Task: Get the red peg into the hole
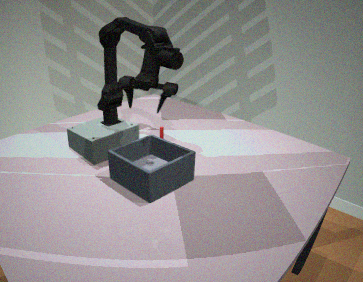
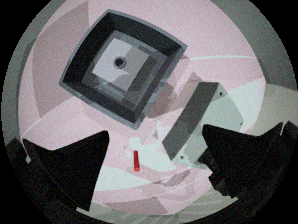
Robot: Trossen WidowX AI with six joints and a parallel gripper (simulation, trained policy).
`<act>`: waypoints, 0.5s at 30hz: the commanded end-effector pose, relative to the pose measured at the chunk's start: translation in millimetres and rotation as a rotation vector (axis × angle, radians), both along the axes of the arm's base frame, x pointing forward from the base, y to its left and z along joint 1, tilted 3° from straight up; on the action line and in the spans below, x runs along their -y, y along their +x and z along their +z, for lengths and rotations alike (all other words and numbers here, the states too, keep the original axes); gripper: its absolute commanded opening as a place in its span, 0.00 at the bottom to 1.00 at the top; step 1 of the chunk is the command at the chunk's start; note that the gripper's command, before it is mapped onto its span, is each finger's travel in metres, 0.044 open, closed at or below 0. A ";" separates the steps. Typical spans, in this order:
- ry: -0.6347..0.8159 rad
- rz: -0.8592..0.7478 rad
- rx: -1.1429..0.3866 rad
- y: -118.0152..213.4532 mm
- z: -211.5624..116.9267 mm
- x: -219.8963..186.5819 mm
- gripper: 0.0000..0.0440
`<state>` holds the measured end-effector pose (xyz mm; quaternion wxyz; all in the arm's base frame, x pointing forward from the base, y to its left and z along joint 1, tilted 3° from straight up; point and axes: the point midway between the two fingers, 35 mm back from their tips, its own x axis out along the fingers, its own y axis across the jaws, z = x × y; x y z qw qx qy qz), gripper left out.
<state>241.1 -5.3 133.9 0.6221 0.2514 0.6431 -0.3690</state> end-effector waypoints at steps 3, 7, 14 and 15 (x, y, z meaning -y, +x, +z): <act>-0.008 0.009 -0.051 -14.3 -6.2 -24.9 1.00; -0.023 0.017 -0.091 -27.2 -12.2 -44.6 1.00; -0.061 0.034 -0.150 -49.9 -25.2 -73.2 1.00; -0.067 0.037 -0.156 -52.9 -27.3 -76.7 1.00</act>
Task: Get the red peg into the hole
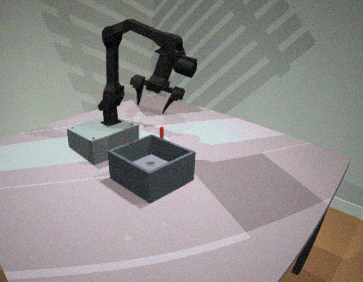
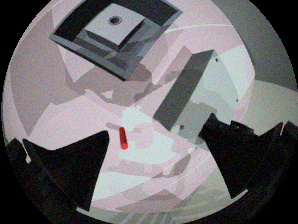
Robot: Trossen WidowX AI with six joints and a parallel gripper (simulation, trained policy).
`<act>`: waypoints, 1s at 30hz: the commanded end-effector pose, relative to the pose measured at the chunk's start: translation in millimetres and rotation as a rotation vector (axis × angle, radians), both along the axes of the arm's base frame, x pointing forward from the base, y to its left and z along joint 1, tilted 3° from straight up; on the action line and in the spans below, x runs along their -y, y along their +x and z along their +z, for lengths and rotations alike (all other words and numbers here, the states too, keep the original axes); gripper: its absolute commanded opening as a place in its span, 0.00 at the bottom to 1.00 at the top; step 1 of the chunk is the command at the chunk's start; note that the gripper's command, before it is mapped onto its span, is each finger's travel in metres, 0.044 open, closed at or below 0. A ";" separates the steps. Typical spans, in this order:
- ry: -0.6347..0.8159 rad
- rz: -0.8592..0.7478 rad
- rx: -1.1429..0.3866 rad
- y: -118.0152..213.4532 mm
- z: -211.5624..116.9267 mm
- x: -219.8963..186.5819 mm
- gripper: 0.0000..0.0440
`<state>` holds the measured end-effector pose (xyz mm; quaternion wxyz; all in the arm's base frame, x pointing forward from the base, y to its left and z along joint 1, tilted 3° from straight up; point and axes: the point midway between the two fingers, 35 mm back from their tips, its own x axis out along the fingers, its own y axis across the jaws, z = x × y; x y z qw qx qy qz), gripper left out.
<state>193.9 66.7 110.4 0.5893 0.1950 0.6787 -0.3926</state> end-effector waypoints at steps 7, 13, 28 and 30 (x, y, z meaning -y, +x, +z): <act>-0.042 0.035 -0.042 -22.2 -21.2 -25.3 1.00; -0.053 0.074 -0.040 -29.3 -39.4 -37.9 1.00; -0.041 0.154 0.027 -31.6 -101.8 -53.2 1.00; -0.037 0.160 0.041 -30.9 -111.3 -54.1 1.00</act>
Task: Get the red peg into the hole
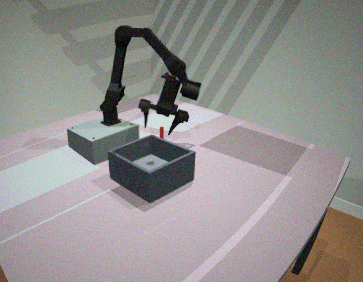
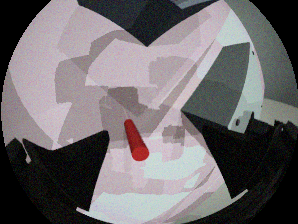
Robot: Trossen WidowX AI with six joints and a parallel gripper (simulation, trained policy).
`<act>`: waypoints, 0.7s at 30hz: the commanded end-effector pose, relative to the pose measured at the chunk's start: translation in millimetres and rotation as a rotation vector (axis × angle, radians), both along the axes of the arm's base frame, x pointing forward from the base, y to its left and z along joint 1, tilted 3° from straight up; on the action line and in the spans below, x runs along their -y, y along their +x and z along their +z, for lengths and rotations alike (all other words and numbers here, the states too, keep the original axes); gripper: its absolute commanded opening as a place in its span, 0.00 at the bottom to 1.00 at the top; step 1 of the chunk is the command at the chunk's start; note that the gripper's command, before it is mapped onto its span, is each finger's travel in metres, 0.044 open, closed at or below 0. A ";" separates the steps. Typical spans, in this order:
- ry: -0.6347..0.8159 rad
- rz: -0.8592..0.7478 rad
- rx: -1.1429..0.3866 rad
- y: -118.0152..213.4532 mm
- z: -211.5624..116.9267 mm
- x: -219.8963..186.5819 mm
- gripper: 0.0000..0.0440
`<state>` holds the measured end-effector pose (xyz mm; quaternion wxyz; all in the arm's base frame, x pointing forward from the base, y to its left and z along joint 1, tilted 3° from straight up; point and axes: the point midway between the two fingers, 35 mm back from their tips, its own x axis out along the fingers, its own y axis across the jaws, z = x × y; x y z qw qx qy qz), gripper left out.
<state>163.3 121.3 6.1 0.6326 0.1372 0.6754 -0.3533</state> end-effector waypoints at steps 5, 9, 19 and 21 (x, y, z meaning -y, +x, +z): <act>0.010 0.020 0.034 1.4 -26.6 -0.2 1.00; 0.014 0.030 0.033 -0.1 -39.0 0.6 0.85; -0.003 0.026 -0.005 -8.8 -60.2 4.8 0.26; -0.014 0.024 -0.019 -11.1 -61.2 6.2 0.15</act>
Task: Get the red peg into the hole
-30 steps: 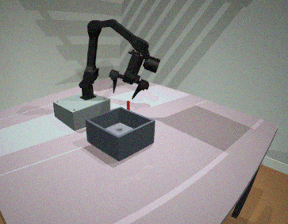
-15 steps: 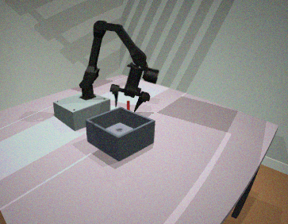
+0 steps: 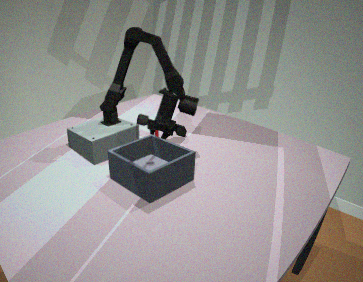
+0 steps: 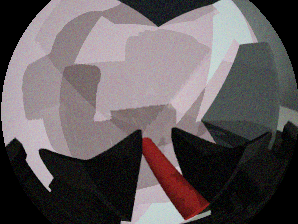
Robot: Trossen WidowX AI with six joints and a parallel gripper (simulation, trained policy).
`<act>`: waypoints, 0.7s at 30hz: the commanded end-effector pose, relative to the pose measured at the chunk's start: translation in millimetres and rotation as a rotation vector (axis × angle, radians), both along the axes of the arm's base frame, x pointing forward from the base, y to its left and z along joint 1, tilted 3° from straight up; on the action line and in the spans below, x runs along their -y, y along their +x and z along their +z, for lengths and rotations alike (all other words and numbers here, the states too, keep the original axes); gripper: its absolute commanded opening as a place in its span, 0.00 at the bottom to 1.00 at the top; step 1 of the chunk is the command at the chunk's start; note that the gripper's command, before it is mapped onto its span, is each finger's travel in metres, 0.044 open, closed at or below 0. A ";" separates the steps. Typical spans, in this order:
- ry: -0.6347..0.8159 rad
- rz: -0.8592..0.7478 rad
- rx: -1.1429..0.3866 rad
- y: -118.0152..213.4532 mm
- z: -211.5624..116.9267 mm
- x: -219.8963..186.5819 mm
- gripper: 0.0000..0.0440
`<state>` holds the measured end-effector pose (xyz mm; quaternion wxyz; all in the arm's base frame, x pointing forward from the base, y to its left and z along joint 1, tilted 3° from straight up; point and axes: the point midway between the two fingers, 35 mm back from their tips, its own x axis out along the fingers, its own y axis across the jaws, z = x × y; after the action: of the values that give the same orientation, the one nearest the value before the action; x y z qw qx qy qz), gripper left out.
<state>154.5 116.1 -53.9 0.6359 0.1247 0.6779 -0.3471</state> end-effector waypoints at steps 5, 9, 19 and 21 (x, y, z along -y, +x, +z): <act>-0.038 0.004 -0.009 1.8 5.1 4.0 0.03; -0.047 0.012 0.012 9.4 18.1 2.7 0.00; -0.075 0.029 0.039 19.6 53.6 7.7 0.00; -0.082 0.032 0.043 22.1 60.9 9.3 0.00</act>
<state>173.5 107.4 0.9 0.6570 0.0965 0.6541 -0.3623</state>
